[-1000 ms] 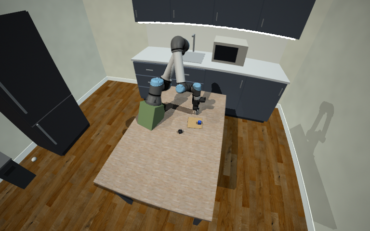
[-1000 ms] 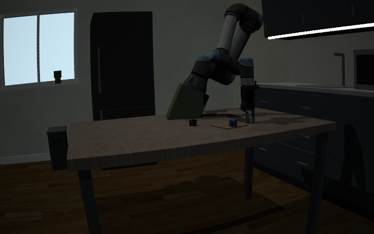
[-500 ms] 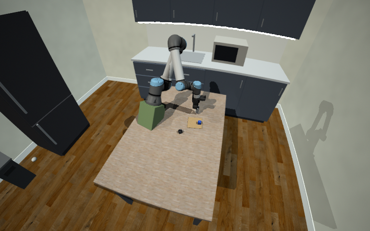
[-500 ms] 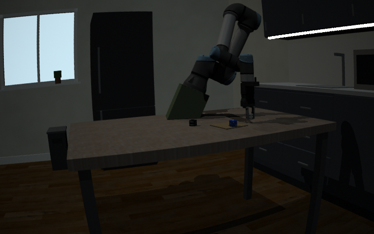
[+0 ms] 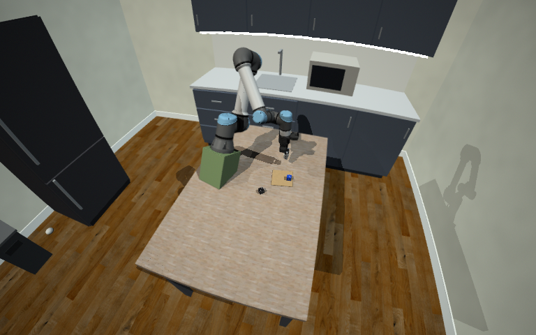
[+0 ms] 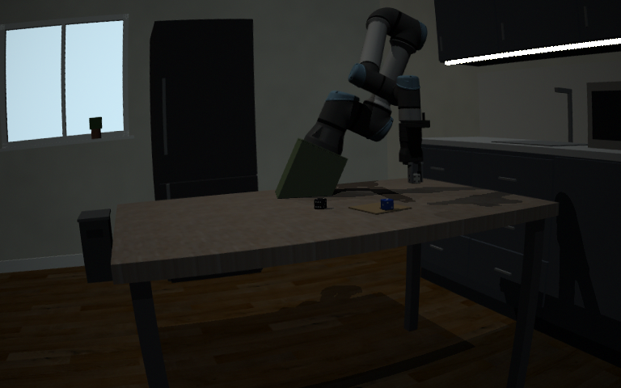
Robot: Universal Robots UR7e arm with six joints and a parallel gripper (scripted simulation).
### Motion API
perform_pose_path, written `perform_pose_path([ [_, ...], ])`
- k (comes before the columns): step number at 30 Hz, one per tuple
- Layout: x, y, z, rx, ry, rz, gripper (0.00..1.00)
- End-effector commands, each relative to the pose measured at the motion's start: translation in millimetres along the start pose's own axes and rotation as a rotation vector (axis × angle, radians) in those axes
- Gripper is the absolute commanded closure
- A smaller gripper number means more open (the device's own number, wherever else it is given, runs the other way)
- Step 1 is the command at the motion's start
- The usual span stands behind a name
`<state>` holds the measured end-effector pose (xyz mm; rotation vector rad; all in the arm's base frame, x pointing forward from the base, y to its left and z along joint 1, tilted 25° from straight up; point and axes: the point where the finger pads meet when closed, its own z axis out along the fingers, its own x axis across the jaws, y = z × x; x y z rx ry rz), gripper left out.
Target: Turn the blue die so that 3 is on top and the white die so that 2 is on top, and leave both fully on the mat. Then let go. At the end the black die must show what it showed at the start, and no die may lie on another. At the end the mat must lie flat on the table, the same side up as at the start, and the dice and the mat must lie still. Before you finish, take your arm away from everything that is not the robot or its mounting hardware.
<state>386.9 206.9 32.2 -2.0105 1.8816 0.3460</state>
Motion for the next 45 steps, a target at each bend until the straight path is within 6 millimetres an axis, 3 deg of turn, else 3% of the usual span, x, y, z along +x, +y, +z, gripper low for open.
perform_pose_path([
  [1, 0.1, 0.7, -21.6, -0.005, -0.002, 0.000, 0.43],
  [10, 0.2, 0.7, -31.5, -0.005, -0.002, 0.000, 0.43],
  [26, 4.4, 0.8, -32.2, -0.005, -0.001, -0.001, 0.43],
  [30, 25.7, 1.9, -32.7, -0.006, 0.004, -0.011, 0.43],
  [35, 72.0, 9.1, -34.1, -0.007, 0.008, -0.034, 0.43],
  [37, 72.0, 9.1, -34.1, -0.007, 0.008, -0.034, 0.43],
  [41, 108.4, 19.7, -35.4, -0.007, 0.006, -0.055, 0.43],
  [45, 131.9, 29.4, -36.3, -0.006, 0.001, -0.070, 0.43],
])
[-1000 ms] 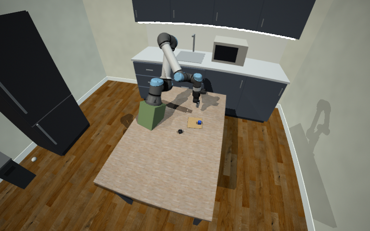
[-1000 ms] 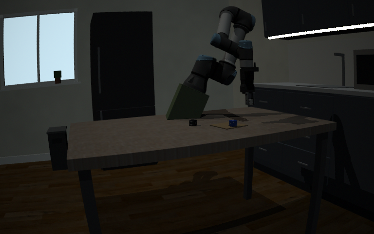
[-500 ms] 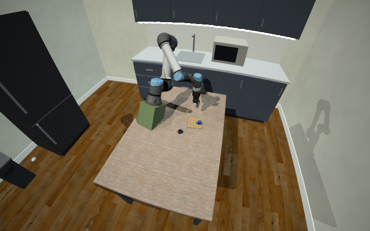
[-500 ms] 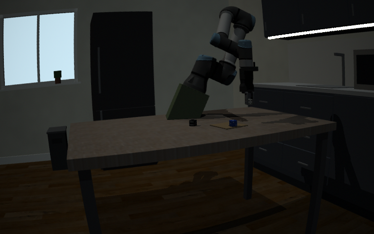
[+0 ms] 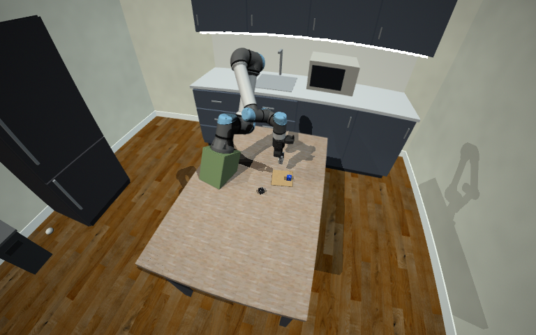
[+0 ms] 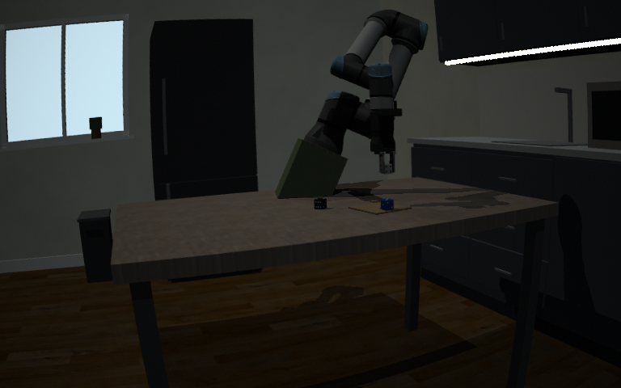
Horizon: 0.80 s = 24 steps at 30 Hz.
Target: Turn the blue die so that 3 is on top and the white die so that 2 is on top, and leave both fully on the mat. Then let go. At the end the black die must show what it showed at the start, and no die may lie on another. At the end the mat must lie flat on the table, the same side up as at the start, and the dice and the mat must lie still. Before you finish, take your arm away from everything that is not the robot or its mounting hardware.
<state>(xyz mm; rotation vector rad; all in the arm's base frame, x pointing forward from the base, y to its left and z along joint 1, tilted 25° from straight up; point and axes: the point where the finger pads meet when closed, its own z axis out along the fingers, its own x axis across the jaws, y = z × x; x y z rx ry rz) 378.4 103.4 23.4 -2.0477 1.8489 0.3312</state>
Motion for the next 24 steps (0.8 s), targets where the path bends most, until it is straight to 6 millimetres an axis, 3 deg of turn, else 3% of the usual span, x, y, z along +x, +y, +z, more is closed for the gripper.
perform_pose_path([
  [1, 38.0, 18.5, 0.3, -0.003, -0.009, -0.037, 0.43],
  [24, 43.3, 21.3, 2.4, -0.002, -0.010, -0.041, 0.43],
])
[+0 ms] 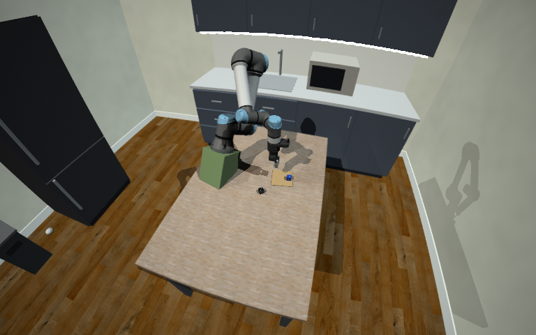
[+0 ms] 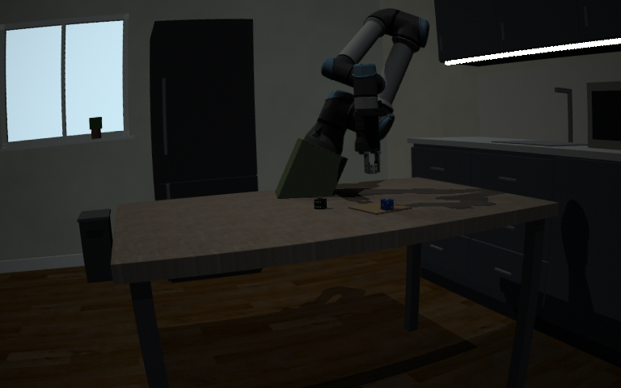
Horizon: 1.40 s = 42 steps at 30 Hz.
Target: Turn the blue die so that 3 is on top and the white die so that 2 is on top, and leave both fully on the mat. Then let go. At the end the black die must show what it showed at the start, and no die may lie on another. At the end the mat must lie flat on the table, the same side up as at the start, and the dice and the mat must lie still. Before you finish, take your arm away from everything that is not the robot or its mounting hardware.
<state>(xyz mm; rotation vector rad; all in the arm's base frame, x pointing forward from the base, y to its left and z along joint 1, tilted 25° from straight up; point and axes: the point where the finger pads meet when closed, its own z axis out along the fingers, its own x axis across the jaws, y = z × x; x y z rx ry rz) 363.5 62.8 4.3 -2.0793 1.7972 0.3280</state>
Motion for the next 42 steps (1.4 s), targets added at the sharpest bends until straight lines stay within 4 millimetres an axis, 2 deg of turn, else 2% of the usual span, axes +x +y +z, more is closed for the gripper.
perform_pose_path([
  [1, 0.4, 1.3, 3.0, -0.002, -0.002, 0.002, 0.43],
  [7, 0.4, 1.3, 10.4, -0.002, -0.002, 0.002, 0.43],
  [17, 0.3, 1.4, 39.0, -0.002, -0.002, 0.002, 0.43],
  [19, 0.3, 1.4, 39.0, -0.002, -0.002, 0.002, 0.43],
  [33, 0.3, 1.4, 81.9, -0.002, -0.002, 0.002, 0.43],
  [42, 0.3, 1.4, 93.4, -0.002, -0.002, 0.002, 0.43],
])
